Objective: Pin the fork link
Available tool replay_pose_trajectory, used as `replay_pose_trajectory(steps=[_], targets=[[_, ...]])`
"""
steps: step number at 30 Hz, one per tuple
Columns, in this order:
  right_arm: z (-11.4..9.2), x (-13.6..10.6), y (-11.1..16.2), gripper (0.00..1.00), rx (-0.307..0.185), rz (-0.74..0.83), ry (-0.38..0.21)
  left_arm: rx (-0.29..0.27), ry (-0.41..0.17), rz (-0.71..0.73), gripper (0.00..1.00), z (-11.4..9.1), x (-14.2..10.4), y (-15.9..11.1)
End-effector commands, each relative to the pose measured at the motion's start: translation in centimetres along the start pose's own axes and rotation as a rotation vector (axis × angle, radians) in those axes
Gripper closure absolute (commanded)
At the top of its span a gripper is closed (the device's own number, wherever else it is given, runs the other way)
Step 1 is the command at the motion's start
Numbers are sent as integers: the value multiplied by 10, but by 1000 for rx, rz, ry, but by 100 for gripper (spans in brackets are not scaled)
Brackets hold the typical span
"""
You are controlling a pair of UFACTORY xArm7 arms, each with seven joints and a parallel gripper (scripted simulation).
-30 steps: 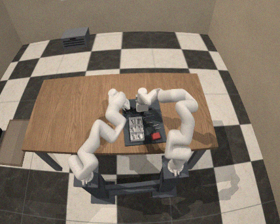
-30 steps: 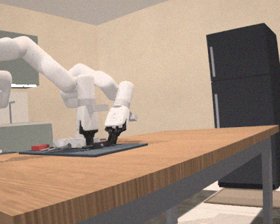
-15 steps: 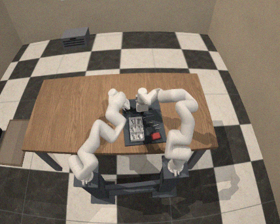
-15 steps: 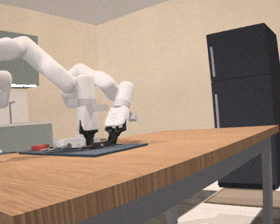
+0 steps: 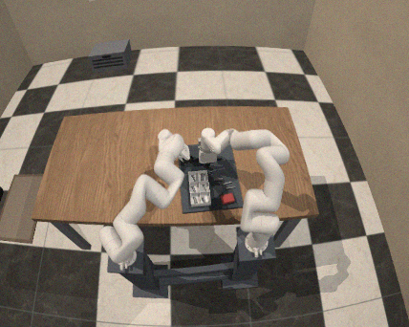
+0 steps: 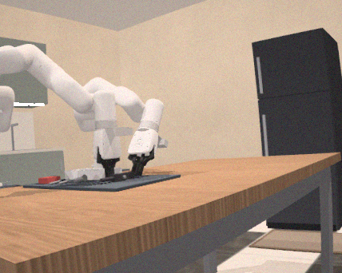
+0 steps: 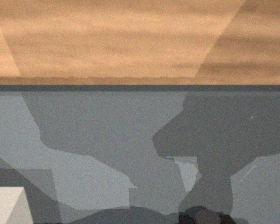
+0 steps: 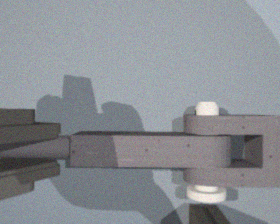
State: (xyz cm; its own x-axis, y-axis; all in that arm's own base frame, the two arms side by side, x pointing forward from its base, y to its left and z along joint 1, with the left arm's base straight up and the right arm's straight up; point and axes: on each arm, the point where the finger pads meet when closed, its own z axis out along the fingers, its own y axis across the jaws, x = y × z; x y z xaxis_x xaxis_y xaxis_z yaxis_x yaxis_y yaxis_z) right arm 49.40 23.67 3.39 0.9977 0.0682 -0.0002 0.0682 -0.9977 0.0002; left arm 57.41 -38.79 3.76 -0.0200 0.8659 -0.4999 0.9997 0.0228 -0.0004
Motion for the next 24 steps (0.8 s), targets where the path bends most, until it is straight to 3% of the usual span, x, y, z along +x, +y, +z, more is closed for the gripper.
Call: replay_pose_trajectory(steps=[1, 24], targets=[[-2, 2, -1, 100, 2, 0, 5, -4, -2, 2, 100, -2, -2, 1], [-2, 7, -1, 100, 2, 0, 5, -4, -2, 2, 100, -2, -2, 1]])
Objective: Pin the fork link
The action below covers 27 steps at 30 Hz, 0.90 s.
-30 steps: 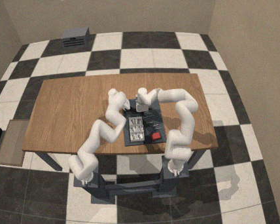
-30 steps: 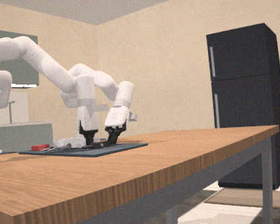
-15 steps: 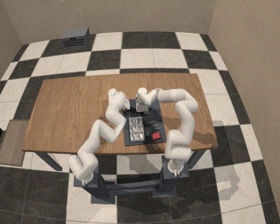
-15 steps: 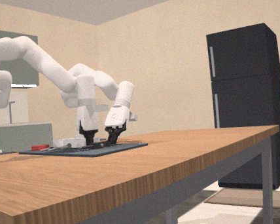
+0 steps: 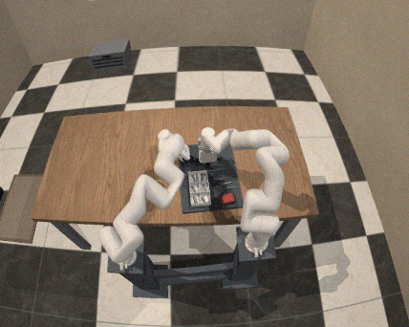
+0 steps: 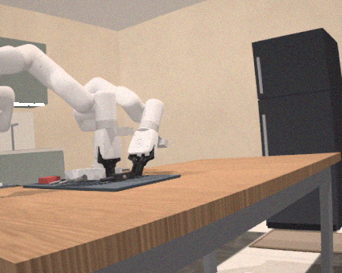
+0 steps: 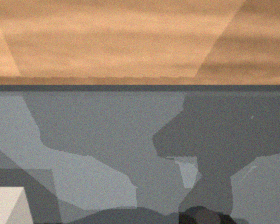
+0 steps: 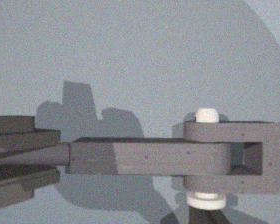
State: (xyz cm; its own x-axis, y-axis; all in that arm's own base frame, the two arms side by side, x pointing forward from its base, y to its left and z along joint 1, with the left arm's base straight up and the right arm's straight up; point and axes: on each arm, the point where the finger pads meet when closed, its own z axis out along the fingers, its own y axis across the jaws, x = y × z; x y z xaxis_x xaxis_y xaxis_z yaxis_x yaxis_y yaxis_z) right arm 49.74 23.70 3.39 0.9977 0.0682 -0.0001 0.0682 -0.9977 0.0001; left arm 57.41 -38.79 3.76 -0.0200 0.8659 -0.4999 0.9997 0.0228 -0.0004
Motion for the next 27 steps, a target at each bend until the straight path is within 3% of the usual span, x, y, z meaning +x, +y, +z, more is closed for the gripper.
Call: replay_pose_trajectory(steps=[1, 27], targets=[[-2, 4, -1, 100, 2, 0, 5, -4, -2, 2, 100, -2, -2, 1], [-2, 8, -1, 100, 2, 0, 5, -4, -2, 2, 100, -2, -2, 1]])
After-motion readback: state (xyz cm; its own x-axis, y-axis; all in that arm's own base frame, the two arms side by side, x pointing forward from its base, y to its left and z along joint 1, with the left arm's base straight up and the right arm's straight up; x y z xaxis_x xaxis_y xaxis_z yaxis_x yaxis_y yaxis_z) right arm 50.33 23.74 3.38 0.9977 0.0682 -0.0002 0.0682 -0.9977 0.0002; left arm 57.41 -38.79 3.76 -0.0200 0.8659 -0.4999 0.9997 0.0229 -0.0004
